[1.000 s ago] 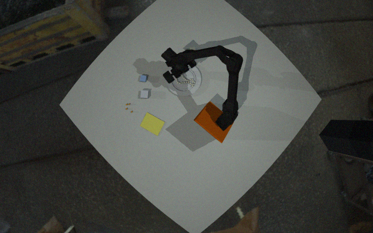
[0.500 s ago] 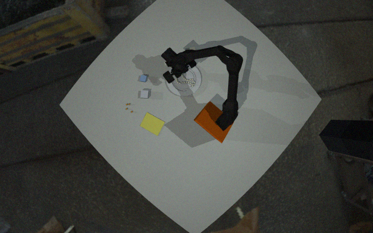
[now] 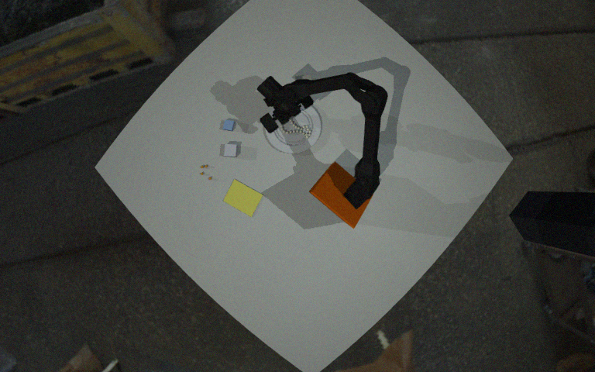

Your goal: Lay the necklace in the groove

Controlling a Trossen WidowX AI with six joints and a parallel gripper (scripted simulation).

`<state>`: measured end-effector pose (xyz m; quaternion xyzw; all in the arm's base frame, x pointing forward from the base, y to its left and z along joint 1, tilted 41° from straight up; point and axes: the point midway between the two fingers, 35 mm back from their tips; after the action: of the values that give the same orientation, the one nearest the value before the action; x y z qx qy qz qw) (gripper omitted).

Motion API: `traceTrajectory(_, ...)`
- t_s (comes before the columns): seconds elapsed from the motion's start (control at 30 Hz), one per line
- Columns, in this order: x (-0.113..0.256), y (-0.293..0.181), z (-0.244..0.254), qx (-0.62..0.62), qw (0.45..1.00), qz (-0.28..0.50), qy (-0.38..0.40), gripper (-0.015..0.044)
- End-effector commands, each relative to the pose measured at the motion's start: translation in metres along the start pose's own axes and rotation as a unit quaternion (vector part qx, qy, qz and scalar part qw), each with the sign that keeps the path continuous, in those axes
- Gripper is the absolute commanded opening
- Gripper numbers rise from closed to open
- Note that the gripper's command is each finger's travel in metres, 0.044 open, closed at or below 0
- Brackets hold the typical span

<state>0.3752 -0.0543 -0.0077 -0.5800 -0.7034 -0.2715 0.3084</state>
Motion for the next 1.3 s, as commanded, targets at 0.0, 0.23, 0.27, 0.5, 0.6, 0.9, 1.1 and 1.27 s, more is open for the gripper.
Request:
traceTrajectory(0.0,0.0,0.0,0.0,0.0,1.0,0.0,0.0,0.0)
traceTrajectory(0.23,0.001,0.0,0.0,0.0,1.0,0.0,0.0,0.0)
traceTrajectory(0.27,0.002,0.0,0.0,0.001,1.0,0.0,0.0,0.0)
traceTrajectory(0.5,0.006,0.0,0.001,0.003,1.0,0.0,0.0,0.0)
traceTrajectory(0.6,0.006,0.0,-0.001,0.003,1.0,0.0,0.0,0.0)
traceTrajectory(0.9,0.006,-0.001,-0.03,0.003,1.0,0.0,-0.001,0.0)
traceTrajectory(1.1,0.006,-0.001,-0.035,0.003,1.0,0.0,-0.001,0.0)
traceTrajectory(1.27,0.006,-0.001,-0.035,0.003,1.0,0.0,-0.001,0.0)
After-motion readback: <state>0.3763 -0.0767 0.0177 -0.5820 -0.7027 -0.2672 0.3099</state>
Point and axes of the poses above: the point midway between the two fingers, 35 mm back from their tips, its own x axis back along the fingers, its own z axis across the jaws, y = z × x, and after that the axes turned 14 degrees about x, right-handed
